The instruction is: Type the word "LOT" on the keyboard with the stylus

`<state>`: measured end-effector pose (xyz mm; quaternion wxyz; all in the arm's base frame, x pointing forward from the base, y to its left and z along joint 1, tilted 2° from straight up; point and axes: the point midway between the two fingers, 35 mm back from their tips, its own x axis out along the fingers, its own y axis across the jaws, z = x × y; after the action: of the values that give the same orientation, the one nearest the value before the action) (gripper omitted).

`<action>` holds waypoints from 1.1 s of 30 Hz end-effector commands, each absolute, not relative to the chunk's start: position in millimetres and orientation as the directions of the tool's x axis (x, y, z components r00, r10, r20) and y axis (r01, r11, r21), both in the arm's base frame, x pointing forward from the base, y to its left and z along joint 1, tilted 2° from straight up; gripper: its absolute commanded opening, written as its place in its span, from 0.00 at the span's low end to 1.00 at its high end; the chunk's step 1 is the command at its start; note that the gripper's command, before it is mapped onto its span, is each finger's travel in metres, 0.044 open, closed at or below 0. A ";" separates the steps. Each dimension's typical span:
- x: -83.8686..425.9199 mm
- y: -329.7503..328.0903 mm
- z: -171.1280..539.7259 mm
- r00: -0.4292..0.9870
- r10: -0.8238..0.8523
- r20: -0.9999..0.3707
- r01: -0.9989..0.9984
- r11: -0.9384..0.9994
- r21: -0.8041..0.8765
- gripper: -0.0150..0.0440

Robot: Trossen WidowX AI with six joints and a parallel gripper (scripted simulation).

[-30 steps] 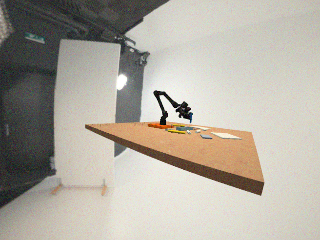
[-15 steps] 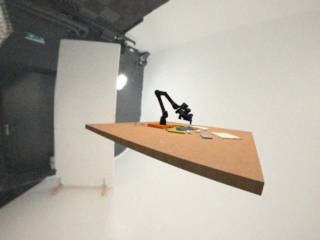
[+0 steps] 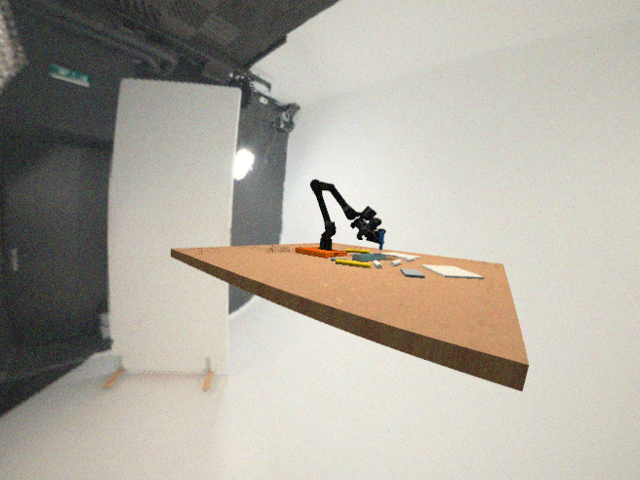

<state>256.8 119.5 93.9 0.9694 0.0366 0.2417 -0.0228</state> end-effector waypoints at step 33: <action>257.0 120.7 79.8 0.881 -0.024 -0.473 0.057 0.997 0.055 0.39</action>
<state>257.3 120.5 83.2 0.9696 0.0375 0.2408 -0.0219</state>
